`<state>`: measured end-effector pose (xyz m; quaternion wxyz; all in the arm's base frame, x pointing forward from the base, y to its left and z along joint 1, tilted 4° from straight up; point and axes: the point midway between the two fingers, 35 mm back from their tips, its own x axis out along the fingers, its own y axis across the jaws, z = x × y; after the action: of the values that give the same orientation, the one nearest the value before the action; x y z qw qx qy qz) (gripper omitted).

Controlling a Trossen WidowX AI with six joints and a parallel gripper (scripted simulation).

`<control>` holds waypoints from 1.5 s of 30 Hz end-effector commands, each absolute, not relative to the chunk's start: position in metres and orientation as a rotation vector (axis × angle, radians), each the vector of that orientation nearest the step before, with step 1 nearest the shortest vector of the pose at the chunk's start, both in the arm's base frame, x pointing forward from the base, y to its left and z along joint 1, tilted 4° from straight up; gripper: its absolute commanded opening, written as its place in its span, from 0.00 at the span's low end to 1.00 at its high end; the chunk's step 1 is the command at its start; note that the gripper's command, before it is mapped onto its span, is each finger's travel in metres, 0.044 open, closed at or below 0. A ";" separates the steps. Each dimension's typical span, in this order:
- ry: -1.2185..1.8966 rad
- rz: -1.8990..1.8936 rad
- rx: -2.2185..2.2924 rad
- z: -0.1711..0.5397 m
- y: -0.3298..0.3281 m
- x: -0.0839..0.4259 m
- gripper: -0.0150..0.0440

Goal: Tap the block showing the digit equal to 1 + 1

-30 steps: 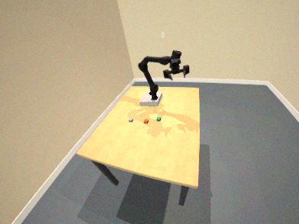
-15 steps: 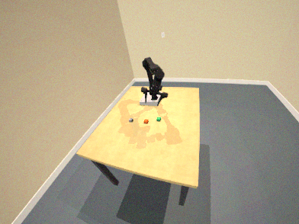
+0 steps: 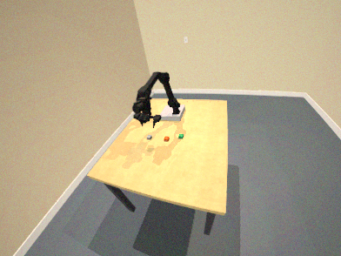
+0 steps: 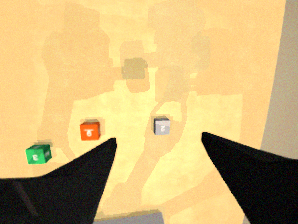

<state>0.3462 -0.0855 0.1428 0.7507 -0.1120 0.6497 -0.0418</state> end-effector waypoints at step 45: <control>1.546 -0.055 -0.084 0.047 -0.142 0.319 0.29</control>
<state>0.3202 -0.1430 0.0503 0.7167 -0.0371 0.6958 -0.0290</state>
